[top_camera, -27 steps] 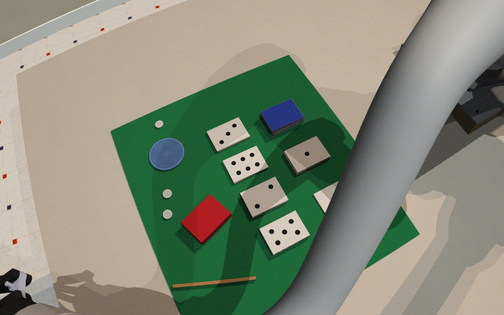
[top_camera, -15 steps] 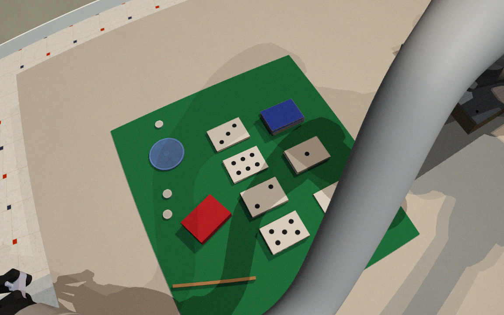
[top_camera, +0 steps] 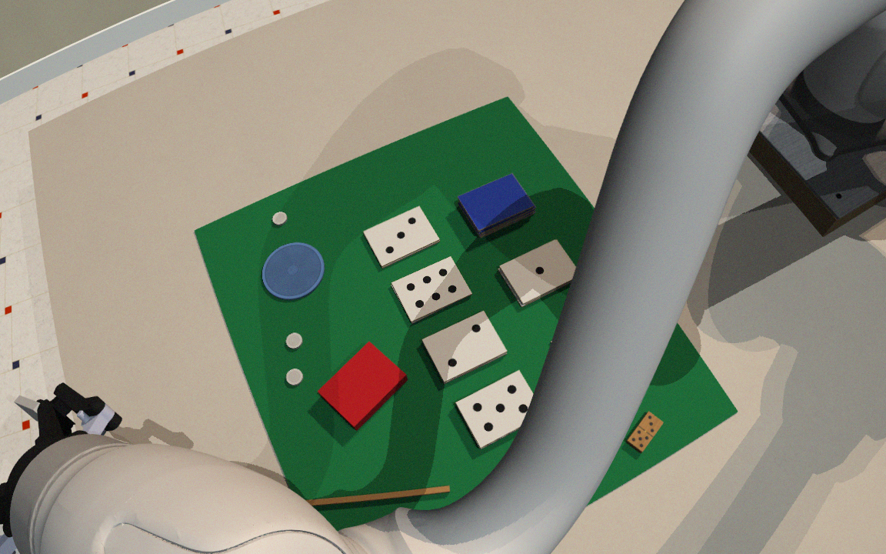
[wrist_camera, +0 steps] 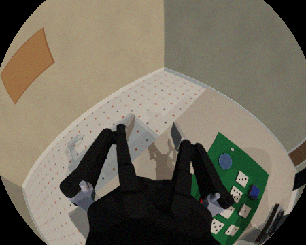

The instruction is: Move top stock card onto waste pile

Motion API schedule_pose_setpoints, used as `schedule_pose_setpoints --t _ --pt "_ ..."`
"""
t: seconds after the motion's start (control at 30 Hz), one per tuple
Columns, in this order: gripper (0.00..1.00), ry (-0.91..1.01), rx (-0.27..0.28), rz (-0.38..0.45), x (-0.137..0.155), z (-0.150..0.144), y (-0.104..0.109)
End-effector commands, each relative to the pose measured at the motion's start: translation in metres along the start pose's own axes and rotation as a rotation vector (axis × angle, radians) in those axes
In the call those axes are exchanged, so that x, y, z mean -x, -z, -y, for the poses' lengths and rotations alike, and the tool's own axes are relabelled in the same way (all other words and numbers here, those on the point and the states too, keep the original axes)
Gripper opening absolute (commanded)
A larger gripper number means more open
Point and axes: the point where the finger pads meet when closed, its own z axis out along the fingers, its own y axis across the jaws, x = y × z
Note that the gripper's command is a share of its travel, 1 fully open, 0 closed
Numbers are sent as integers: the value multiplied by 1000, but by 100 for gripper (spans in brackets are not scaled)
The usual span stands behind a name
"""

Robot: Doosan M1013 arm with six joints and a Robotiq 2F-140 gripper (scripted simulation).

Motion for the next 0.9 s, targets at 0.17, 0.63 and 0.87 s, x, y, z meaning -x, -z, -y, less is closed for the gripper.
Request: schedule_pose_setpoints --t 0.17,0.63,0.87 --pt "100 -398 164 179 11 -128 -21" --pt "100 -1050 523 339 64 -342 0" --pt "100 -1323 703 358 97 -431 32"
